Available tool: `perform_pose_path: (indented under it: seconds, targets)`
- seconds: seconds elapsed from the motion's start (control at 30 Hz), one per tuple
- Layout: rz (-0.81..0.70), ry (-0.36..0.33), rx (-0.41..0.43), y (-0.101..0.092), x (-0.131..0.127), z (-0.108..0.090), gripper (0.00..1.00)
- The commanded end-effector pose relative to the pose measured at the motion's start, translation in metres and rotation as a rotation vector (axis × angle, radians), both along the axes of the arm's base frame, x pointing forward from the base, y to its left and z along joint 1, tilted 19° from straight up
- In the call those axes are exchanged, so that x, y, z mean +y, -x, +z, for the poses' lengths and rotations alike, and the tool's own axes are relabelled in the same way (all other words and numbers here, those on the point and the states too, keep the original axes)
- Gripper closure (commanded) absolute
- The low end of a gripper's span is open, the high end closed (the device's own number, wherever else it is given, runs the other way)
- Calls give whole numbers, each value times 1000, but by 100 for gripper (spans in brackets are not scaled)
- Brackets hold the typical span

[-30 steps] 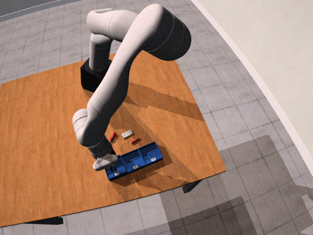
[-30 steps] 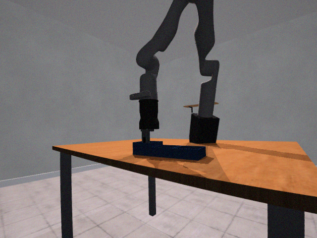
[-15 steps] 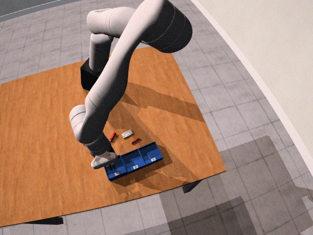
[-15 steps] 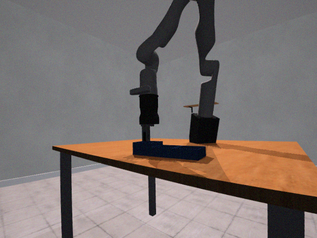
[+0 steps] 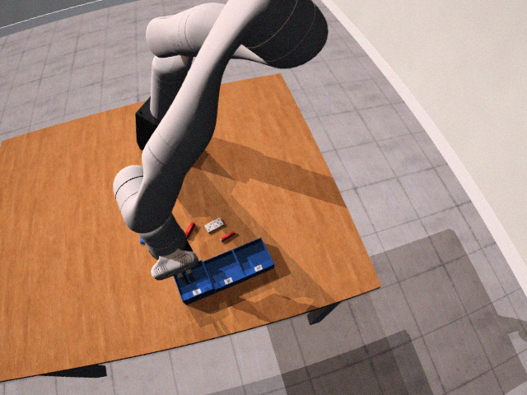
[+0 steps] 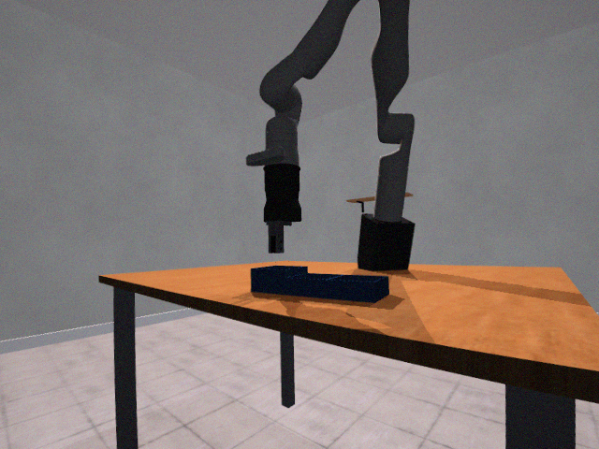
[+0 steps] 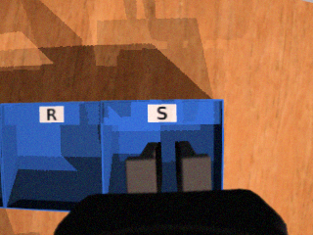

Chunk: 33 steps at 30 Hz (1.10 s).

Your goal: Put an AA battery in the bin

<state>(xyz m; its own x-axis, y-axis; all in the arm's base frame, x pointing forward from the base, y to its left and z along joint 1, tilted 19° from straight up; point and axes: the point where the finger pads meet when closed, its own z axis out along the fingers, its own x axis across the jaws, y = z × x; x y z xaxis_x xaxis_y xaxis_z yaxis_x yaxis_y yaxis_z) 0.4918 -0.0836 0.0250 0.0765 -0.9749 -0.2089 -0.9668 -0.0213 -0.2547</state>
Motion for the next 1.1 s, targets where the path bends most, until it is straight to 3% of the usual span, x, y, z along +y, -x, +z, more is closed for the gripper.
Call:
perform_pose_path:
  seconds: [0.0, 0.5, 0.83, 1.07]
  targets:
    - [11, -3, -5, -1, 17, 5, 69]
    - [11, -3, -5, 2, 79, 19, 69]
    - [11, -3, -4, 2, 79, 19, 69]
    - [11, -3, -4, -2, 83, 2, 69]
